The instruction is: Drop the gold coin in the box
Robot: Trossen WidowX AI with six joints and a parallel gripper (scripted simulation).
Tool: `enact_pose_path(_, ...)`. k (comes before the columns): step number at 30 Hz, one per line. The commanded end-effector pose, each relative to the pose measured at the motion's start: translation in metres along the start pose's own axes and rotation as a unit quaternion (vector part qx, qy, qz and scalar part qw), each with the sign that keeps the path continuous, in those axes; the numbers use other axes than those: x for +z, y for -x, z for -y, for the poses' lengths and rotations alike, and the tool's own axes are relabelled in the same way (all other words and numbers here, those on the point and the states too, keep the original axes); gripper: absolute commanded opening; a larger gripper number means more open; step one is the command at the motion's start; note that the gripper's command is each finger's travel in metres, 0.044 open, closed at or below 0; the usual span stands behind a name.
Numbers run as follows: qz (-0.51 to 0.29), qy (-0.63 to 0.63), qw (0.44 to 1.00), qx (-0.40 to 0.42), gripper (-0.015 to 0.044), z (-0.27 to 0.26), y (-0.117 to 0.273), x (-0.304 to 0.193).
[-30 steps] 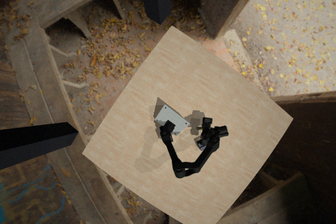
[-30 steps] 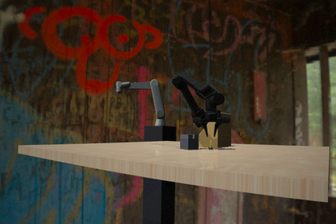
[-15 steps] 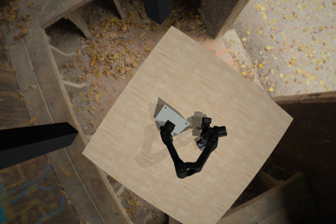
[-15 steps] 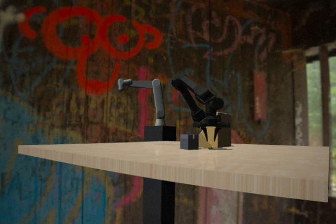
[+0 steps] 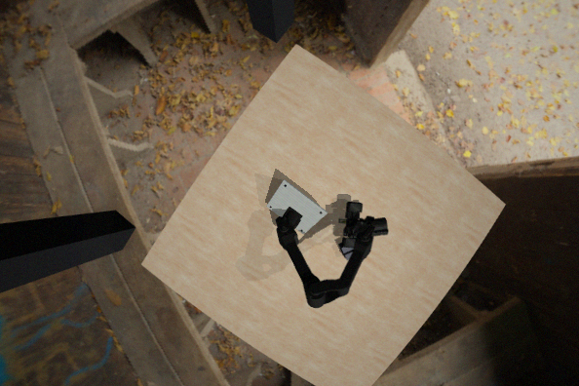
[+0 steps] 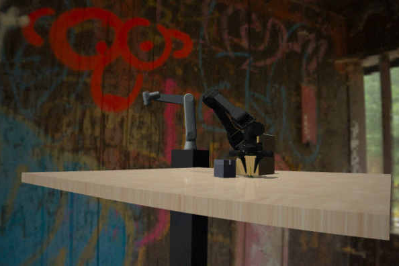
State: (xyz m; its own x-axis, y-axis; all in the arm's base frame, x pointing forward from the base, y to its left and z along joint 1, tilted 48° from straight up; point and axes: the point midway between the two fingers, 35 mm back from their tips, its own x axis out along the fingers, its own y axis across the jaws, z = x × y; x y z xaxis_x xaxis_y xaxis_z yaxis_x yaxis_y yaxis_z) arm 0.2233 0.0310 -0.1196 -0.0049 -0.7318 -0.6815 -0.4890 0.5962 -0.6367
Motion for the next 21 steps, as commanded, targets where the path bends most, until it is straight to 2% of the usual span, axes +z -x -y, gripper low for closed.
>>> enact_pose_path(1, -0.005, 0.005, 1.0, -0.003, 0.0161, 0.0001, -0.0064, -0.0045)
enact_pose_path(2, -0.005, 0.005, 1.0, -0.003, 0.0161, 0.0001, -0.0066, -0.0045)
enact_pose_path(8, -0.005, 0.005, 1.0, -0.003, 0.0003, 0.0001, -0.0066, -0.0045)
enact_pose_path(21, -0.005, 0.005, 1.0, -0.002, 0.0, -0.0001, 0.0013, -0.0028)
